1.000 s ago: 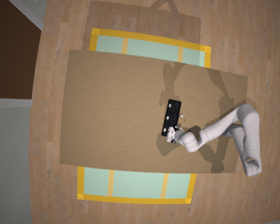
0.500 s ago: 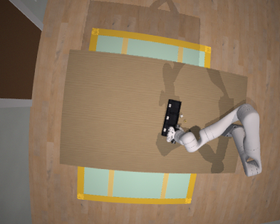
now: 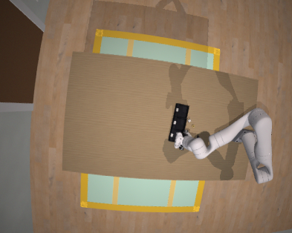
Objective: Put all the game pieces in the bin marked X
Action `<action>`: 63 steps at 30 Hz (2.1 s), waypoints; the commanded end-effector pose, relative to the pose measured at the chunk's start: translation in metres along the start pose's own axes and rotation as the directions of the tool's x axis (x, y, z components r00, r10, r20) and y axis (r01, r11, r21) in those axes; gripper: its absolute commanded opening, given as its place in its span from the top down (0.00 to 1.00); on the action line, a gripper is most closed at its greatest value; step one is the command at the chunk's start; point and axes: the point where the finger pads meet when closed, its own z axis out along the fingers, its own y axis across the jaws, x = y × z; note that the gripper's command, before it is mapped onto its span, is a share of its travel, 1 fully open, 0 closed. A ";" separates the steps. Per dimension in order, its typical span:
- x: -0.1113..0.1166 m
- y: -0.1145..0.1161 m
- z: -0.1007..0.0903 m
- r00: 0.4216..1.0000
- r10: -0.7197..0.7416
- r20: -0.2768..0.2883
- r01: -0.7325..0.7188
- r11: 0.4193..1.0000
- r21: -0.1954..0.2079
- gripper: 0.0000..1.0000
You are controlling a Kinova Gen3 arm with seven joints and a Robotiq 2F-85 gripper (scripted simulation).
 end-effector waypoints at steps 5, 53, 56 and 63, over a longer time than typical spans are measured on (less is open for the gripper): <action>0.002 0.001 -0.009 1.000 0.001 -0.006 -0.001 1.000 -0.002 0.91; -0.006 0.018 -0.157 0.989 -0.148 -0.006 0.148 0.989 -0.003 0.69; -0.011 0.029 -0.146 0.969 -0.246 -0.005 0.246 0.969 -0.004 0.69; -0.026 0.069 -0.106 0.826 -0.564 -0.004 0.564 0.826 -0.005 0.69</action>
